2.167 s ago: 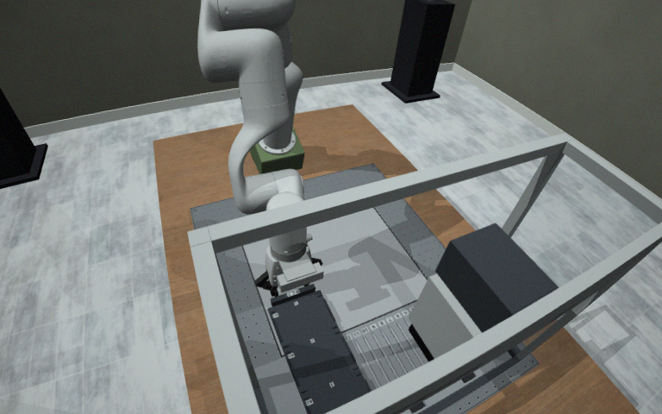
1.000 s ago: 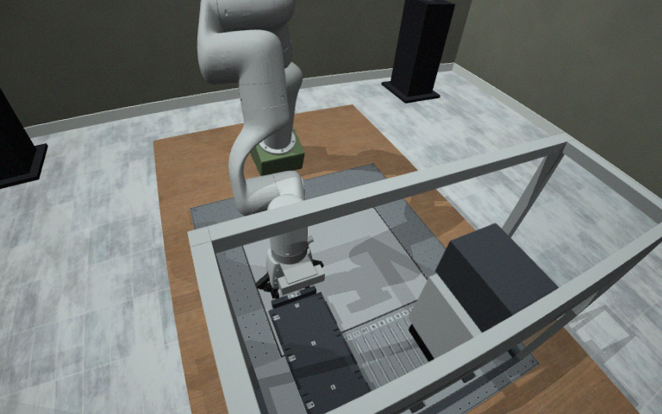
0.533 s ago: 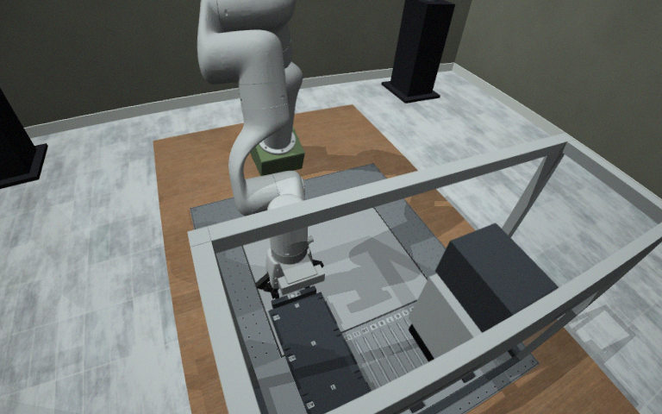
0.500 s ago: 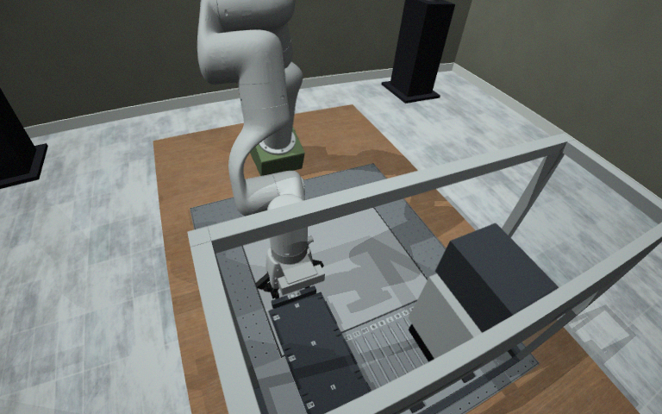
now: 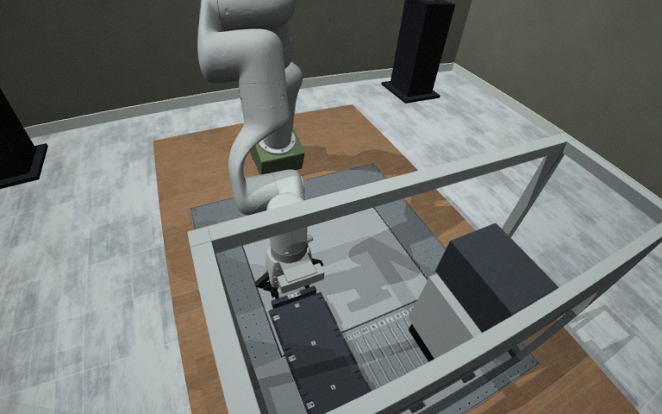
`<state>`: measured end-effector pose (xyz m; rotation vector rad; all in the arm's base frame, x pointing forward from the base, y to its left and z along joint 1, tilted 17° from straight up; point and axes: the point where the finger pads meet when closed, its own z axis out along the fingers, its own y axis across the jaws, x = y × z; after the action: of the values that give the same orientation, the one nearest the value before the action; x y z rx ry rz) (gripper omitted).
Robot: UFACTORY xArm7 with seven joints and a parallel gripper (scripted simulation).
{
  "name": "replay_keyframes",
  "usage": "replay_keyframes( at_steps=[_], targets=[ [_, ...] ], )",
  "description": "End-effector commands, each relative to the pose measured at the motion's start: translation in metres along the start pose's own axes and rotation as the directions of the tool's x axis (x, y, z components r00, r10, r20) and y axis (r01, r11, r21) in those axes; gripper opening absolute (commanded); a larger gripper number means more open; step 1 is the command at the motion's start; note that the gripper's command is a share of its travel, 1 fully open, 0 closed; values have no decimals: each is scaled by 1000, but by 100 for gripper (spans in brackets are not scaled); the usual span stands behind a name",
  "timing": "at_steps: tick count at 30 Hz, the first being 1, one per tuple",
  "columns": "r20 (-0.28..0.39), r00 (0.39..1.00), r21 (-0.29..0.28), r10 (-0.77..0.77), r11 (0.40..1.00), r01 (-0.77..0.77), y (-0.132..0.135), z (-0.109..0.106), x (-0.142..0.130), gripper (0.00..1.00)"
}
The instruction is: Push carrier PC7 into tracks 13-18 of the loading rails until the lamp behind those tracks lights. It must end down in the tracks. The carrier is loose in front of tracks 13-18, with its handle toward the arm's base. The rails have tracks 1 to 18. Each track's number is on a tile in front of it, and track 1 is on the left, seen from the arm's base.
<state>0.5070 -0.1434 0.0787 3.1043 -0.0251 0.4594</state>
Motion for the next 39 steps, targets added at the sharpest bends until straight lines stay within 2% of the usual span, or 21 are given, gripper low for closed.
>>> replay_keyframes(
  at_steps=[1,13,39],
  targets=[
    [-1,1000,-1,0,1000,0,1,-1,-2,82],
    [-1,1000,-1,0,1000,0,1,-1,-4,82],
    [-1,1000,-1,0,1000,0,1,-41,-4,82]
  ],
)
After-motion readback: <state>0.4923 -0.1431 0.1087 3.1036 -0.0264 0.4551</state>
